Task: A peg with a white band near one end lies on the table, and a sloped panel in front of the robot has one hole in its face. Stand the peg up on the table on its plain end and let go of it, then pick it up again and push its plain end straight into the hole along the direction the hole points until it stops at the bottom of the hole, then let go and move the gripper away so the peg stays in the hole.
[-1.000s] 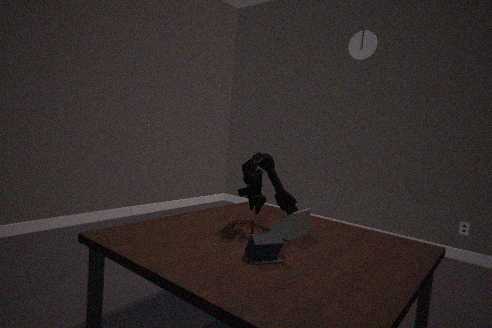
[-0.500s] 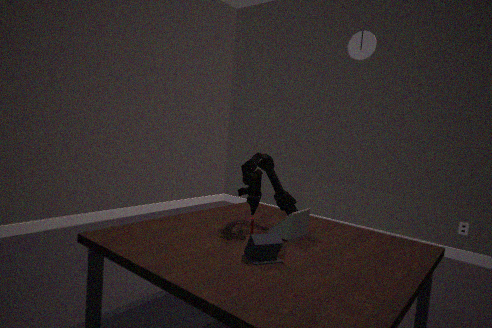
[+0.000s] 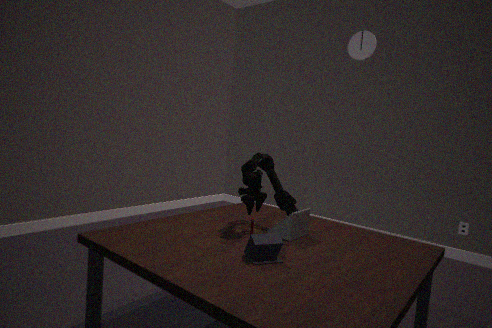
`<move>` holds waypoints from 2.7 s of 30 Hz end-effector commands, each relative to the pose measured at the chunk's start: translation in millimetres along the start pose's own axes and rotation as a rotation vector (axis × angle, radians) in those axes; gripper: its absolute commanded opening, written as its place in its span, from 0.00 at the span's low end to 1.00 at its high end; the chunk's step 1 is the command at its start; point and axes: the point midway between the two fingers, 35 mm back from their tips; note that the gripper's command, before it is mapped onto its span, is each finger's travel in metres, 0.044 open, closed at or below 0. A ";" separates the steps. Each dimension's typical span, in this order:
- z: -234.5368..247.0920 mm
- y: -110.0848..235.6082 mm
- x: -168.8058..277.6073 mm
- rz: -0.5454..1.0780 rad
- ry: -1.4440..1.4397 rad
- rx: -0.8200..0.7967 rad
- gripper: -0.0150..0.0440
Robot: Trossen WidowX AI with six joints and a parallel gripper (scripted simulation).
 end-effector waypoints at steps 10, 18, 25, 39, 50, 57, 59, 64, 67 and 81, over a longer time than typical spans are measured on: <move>0.0 -2.3 -0.6 -0.004 -0.337 -0.001 1.00; 0.0 -3.6 -0.6 -0.004 -0.541 -0.002 1.00; 0.0 -4.7 -0.7 -0.004 -0.720 -0.002 1.00; -0.1 -7.0 -0.7 -0.004 -1.078 -0.003 1.00; -0.2 -8.3 -0.7 -0.004 -1.295 -0.004 1.00; 0.4 -12.3 -0.6 -0.003 -1.295 -0.003 1.00; 0.8 -15.5 -0.5 -0.002 -1.295 -0.003 1.00; 1.6 -23.8 -0.3 -0.001 -1.295 -0.003 1.00; 1.9 -28.7 -0.3 -0.001 -1.295 -0.002 1.00; 1.9 -51.5 -0.7 -0.001 -1.296 -0.003 1.00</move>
Point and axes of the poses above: the point midway between the two fingers, 35 mm back from their tips, its own y axis back along the fingers, its own z axis across the jaws, x = y × z
